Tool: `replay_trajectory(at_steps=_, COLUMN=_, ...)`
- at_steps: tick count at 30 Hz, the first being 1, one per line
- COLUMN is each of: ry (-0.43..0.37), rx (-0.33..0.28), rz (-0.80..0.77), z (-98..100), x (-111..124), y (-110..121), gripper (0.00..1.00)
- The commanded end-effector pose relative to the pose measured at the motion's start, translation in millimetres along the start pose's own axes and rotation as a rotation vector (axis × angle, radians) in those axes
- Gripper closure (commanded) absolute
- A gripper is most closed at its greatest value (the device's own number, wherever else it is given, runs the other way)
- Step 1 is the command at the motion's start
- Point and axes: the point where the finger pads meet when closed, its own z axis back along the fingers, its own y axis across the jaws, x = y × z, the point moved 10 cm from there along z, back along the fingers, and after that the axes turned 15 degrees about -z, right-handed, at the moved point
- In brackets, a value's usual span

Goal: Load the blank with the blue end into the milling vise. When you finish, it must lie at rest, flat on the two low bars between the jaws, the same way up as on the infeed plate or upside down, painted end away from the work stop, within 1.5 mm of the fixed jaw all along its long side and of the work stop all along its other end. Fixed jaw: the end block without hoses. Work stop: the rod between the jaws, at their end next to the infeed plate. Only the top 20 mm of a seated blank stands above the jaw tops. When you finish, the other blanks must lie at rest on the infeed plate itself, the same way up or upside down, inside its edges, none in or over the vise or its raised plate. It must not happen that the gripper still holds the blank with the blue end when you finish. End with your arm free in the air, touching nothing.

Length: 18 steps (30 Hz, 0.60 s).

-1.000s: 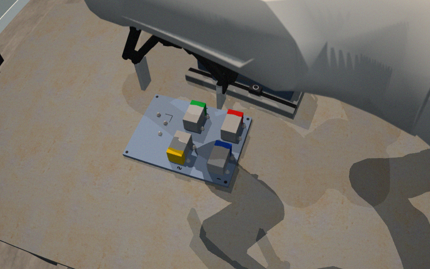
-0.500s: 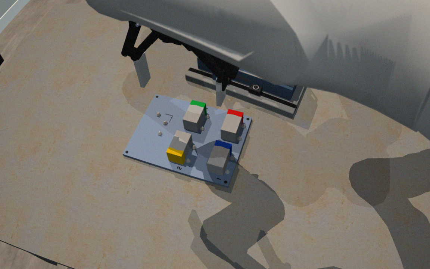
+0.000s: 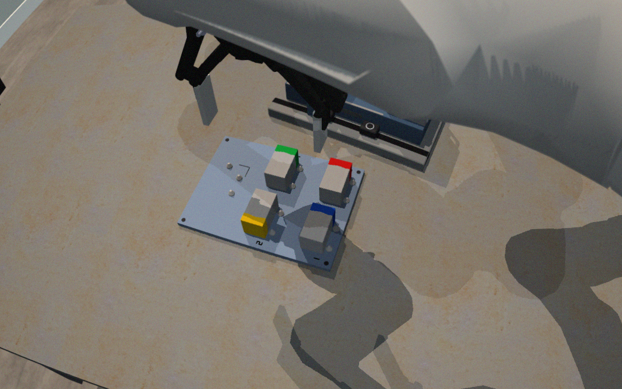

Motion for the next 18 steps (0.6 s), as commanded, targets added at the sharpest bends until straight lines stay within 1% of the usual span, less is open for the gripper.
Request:
replay_trajectory(at_steps=1, ry=0.0, rx=0.002, rz=0.006, z=1.1, x=0, y=1, gripper=0.0)
replay_trajectory(at_steps=6, ry=0.0, rx=0.002, rz=0.006, z=1.1, x=0, y=1, gripper=0.0)
replay_trajectory(at_steps=11, ry=0.0, rx=0.002, rz=0.006, z=5.1, x=40, y=35, gripper=0.0)
replay_trajectory(at_steps=18, ry=0.0, rx=0.002, rz=0.006, z=5.1, x=40, y=35, gripper=0.0)
